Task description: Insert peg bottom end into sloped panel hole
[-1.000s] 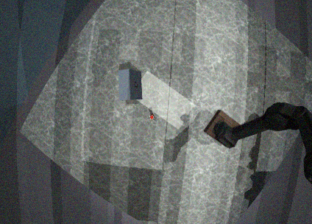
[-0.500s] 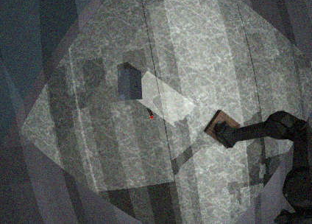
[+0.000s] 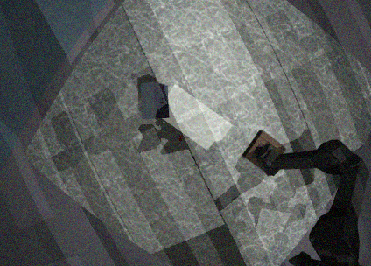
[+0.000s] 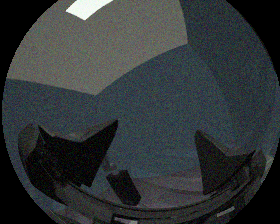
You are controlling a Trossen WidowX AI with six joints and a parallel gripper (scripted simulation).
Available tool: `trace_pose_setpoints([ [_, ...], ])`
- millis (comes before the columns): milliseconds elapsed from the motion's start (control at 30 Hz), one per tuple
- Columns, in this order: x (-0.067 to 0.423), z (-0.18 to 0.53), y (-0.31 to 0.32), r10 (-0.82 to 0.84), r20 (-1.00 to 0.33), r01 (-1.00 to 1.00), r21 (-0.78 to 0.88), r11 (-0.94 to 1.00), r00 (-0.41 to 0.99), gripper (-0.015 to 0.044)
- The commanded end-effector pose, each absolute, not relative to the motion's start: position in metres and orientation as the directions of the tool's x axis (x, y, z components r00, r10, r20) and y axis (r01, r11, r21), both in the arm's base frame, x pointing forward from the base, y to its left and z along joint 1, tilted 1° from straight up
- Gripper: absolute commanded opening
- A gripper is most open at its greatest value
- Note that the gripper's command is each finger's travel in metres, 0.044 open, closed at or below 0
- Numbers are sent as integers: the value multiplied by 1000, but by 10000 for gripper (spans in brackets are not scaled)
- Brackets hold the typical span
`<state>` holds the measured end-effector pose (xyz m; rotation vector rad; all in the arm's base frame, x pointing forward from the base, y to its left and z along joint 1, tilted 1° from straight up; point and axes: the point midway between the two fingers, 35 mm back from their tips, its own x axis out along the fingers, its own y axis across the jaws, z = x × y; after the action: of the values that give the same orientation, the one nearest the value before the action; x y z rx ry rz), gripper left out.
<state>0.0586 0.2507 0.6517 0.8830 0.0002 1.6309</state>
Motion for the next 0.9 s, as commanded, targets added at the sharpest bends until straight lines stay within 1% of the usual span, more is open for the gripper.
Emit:
trace_pose_setpoints([
  [0, 77, 635, 267, 874, 482, -880, 440, -178, 64, 440],
  [167, 101, 613, 284, 903, 408, -918, 394, -44, 132, 440],
  [300, 125, 591, 296, 911, 357, -920, 388, 56, 206, 440],
  [433, 140, 575, 304, 919, 307, -927, 350, 132, 247, 440],
  [867, 197, 513, 319, 916, 97, -917, 142, 373, 388, 440],
])
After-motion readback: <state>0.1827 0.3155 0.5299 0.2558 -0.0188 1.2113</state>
